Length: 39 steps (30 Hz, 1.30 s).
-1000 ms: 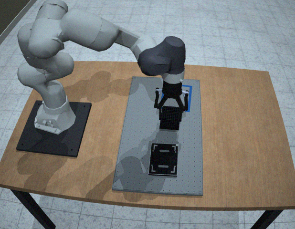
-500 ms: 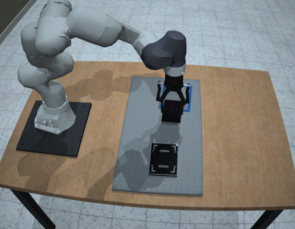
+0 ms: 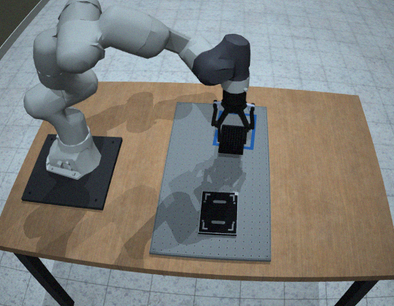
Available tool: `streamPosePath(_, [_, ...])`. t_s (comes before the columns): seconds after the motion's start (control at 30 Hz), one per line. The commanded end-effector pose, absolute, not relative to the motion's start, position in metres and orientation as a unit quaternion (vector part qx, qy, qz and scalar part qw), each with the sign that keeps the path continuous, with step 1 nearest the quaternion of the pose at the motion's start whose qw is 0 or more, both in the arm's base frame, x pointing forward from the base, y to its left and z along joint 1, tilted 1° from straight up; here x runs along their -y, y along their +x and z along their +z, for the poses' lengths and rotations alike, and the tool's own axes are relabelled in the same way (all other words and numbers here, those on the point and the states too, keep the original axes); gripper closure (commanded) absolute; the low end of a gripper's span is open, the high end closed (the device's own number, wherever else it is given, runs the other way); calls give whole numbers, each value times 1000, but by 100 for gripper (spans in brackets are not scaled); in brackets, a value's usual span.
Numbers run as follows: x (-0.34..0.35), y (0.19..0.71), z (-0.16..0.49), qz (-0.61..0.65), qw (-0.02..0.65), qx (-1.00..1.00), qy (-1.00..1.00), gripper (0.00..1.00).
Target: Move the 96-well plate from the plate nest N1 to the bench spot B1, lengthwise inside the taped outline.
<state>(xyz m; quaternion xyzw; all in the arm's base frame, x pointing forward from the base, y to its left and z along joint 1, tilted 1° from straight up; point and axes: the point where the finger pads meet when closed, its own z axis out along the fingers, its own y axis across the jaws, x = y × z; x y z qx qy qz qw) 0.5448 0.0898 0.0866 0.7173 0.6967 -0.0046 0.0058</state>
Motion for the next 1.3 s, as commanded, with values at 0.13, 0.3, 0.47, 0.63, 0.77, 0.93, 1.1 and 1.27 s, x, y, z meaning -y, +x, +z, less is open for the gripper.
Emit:
streamPosePath(0.13, [-115, 547, 85, -6, 5, -684, 730, 40])
streamPosePath(0.3, [-128, 548, 85, -6, 5, -684, 730, 40])
streamPosePath(0.47, [-141, 549, 84, -6, 5, -684, 730, 40])
streamPosePath(0.63, [-158, 551, 83, -6, 5, -684, 730, 40])
streamPosePath(0.77, [-171, 552, 83, -6, 5, -684, 730, 40])
streamPosePath(0.93, [-181, 553, 82, -6, 5, -684, 730, 40])
streamPosePath(1.1, [-198, 554, 82, -6, 5, -684, 730, 40])
streamPosePath(1.27, [-215, 556, 81, -6, 5, -684, 730, 40])
